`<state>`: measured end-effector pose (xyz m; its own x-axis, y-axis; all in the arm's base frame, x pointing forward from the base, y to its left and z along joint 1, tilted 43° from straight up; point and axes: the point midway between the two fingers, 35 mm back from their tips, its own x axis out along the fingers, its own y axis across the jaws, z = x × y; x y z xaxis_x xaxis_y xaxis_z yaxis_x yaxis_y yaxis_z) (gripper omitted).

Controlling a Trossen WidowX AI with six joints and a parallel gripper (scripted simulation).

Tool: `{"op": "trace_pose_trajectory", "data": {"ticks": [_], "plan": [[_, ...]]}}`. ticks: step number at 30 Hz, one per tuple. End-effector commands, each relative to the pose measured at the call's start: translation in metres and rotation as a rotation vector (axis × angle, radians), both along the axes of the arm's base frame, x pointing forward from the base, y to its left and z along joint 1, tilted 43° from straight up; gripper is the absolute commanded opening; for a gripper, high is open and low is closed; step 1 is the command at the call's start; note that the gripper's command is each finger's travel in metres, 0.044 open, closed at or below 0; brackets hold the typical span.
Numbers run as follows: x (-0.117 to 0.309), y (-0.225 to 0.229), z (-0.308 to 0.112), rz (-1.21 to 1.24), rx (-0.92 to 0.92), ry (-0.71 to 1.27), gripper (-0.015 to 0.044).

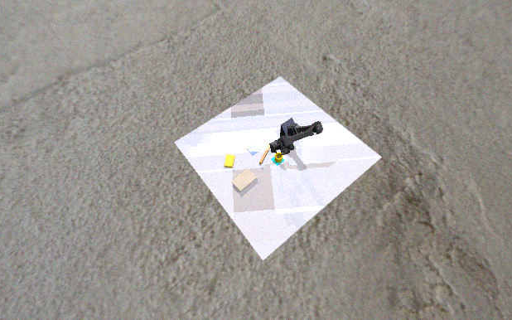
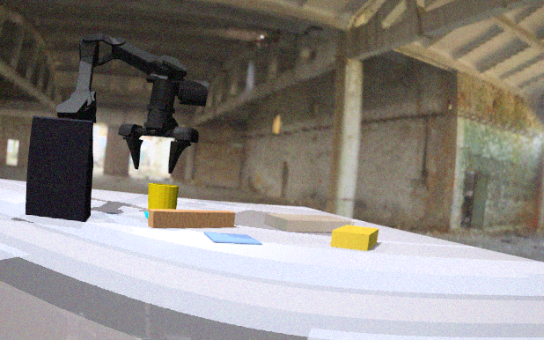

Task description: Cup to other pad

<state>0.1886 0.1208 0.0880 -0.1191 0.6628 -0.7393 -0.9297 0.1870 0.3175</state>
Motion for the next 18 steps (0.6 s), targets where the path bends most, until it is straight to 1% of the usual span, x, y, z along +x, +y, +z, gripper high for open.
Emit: {"op": "trace_pose_trajectory", "data": {"ticks": [1, 11, 18], "plan": [[0.004, -0.011, 0.011, -0.004, -0.004, -0.009, 0.044], [0.007, -0.035, 0.037, -0.005, 0.002, -0.013, 0.044], [0.007, -0.032, 0.037, -0.007, 0.006, -0.012, 0.044]]}}
